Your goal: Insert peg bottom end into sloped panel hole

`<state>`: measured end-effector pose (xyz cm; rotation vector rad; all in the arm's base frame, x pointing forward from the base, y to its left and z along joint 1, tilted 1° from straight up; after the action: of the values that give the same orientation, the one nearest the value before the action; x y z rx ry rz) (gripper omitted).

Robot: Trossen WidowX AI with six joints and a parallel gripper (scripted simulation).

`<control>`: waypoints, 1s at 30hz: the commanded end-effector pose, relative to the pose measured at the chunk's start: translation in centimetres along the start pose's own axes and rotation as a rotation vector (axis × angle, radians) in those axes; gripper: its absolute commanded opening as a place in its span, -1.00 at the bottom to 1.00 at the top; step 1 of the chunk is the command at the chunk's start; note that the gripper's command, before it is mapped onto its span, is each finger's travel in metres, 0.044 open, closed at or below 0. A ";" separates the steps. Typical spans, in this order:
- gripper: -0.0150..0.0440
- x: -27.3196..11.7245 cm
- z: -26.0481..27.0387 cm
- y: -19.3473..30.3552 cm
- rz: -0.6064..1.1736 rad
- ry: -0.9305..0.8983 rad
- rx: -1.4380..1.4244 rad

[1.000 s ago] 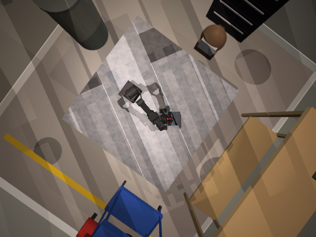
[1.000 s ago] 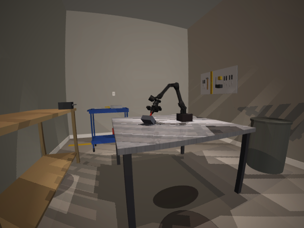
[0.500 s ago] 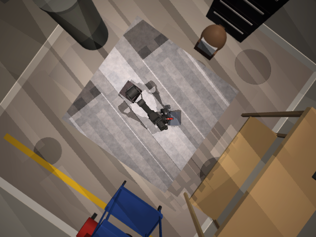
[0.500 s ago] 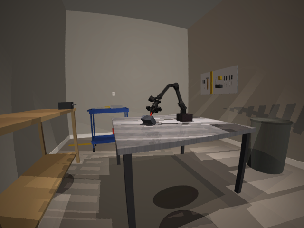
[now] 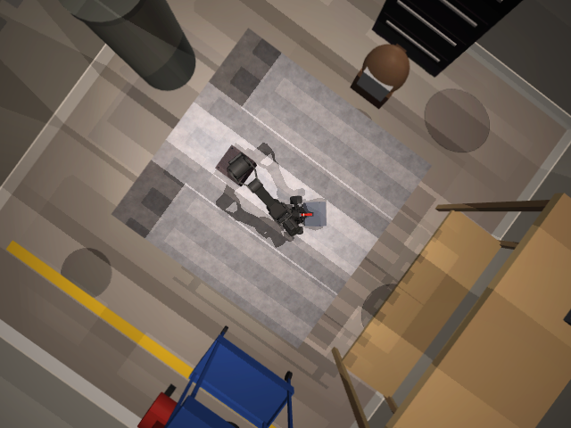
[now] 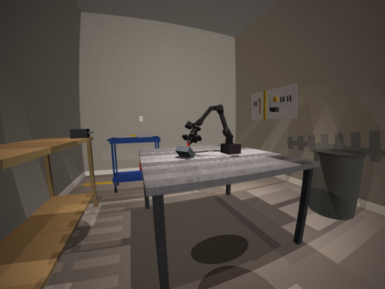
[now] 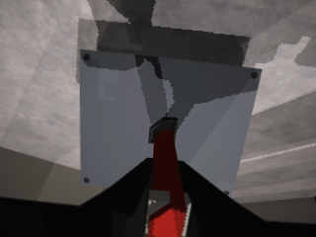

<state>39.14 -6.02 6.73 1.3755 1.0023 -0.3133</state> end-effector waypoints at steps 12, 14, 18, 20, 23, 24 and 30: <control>-0.49 0.7 0.0 -0.2 0.000 0.001 -0.001; -0.49 0.8 0.0 -0.2 0.000 0.001 -0.001; -0.49 1.0 0.1 -0.2 0.000 0.001 -0.001; -0.49 1.1 0.1 -0.2 0.000 0.001 -0.001; -0.49 1.2 0.1 -0.2 0.000 0.001 -0.001; -0.49 1.2 0.1 -0.2 0.000 0.001 -0.001; -0.49 1.5 0.1 -0.2 0.000 0.001 -0.001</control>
<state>39.78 -5.63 5.76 1.3723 1.0031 -0.3040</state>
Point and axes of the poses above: the point midway between the two fingers, 35 mm back from their tips, its own x axis out along the fingers, its own z axis across the jaws, y = z × x, the point moved 3 cm from there along -x, back along the fingers, and after that the axes turned 14 degrees about x, right-handed, at the moved point
